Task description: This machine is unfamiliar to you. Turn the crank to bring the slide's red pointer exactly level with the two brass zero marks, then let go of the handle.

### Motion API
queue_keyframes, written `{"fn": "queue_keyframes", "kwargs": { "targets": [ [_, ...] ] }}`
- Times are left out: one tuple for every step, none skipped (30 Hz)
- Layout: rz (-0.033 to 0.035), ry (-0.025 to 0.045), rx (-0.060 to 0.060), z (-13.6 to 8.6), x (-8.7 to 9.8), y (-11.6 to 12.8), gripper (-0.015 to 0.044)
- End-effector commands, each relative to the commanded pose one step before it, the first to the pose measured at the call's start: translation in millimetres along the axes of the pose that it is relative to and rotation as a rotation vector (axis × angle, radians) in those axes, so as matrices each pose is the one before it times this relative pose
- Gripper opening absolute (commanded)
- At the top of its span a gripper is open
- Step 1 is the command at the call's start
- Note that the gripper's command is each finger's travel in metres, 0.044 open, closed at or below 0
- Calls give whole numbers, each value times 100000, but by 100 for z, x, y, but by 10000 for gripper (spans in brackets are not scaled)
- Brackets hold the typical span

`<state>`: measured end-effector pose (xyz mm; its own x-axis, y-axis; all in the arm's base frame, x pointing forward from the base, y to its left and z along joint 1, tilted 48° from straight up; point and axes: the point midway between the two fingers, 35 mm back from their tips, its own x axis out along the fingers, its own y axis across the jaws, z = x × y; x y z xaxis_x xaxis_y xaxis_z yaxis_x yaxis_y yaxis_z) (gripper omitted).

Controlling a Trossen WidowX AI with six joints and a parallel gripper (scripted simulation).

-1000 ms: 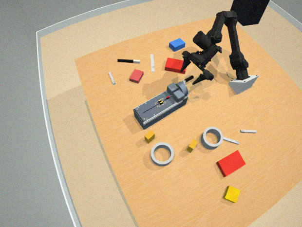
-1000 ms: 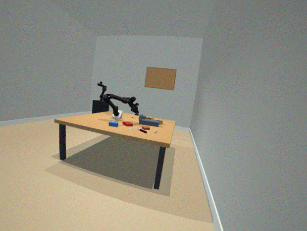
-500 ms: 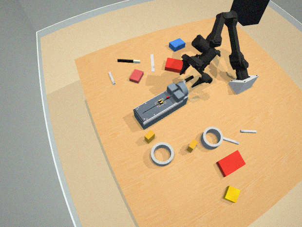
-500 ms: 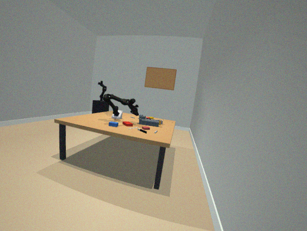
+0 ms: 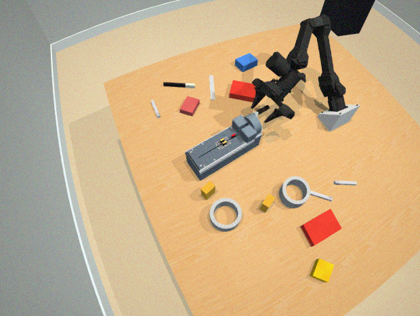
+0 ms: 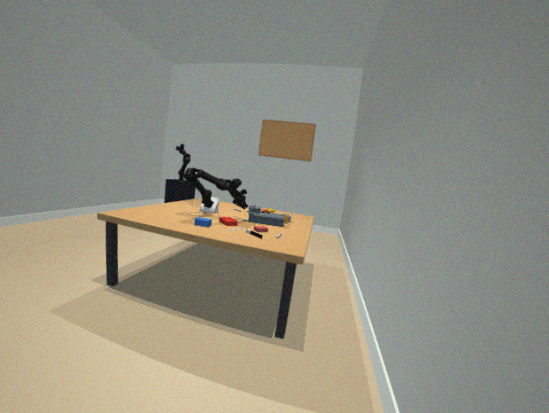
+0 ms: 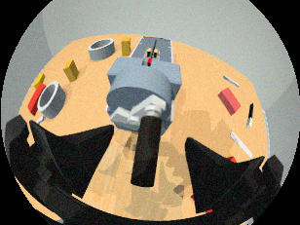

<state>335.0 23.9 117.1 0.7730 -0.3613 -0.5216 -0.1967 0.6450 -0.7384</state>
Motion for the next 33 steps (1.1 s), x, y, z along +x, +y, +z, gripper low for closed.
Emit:
{"fn": "queue_keyframes", "kwargs": {
  "targets": [
    [526, 8, -748, -150, 81, 166, 256],
    [0, 0, 0, 0, 0, 0, 230],
    [0, 0, 0, 0, 0, 0, 204],
    [0, 0, 0, 0, 0, 0, 177],
    [0, 0, 0, 0, 0, 0, 151],
    [0, 0, 0, 0, 0, 0, 125],
    [0, 0, 0, 0, 0, 0, 99],
    [0, 0, 0, 0, 0, 0, 72],
    [0, 0, 0, 0, 0, 0, 46],
    [0, 0, 0, 0, 0, 0, 20],
    [0, 0, 0, 0, 0, 0, 0],
    [0, 0, 0, 0, 0, 0, 0],
    [0, 0, 0, 0, 0, 0, 0],
    [0, 0, 0, 0, 0, 0, 0],
    [0, 0, 0, 0, 0, 0, 0],
    [0, 0, 0, 0, 0, 0, 0],
    [-6, -3, -4, 4, -25, -49, 0],
    [-1, 0, 0, -4, 4, -9, 0],
    [-1, 0, -1, -9, 8, -18, 0],
    [-2, 0, -1, -13, 13, -28, 0],
    [-3, 0, -2, -19, 17, -38, 0],
    [-3, -1, -2, -24, 22, -46, 0],
    [-4, -1, -2, -30, 26, -55, 0],
    [-5, -1, -3, -34, 30, -64, 0],
    [-5, -1, -3, -38, 35, -72, 0],
    [-6, -1, -3, -44, 42, -81, 0],
    [-7, -1, -4, -49, 49, -92, 0],
    [-8, -2, -4, -58, 57, -98, 0],
    [-9, -2, -5, -68, 67, -103, 0],
    [-10, -2, -5, -78, 76, -106, 0],
    [-7, -1, -4, -61, 60, -75, 0],
    [-8, -1, -4, -77, 76, -87, 0],
    [-10, -2, -5, -95, 94, -99, 0]
  ]
}}
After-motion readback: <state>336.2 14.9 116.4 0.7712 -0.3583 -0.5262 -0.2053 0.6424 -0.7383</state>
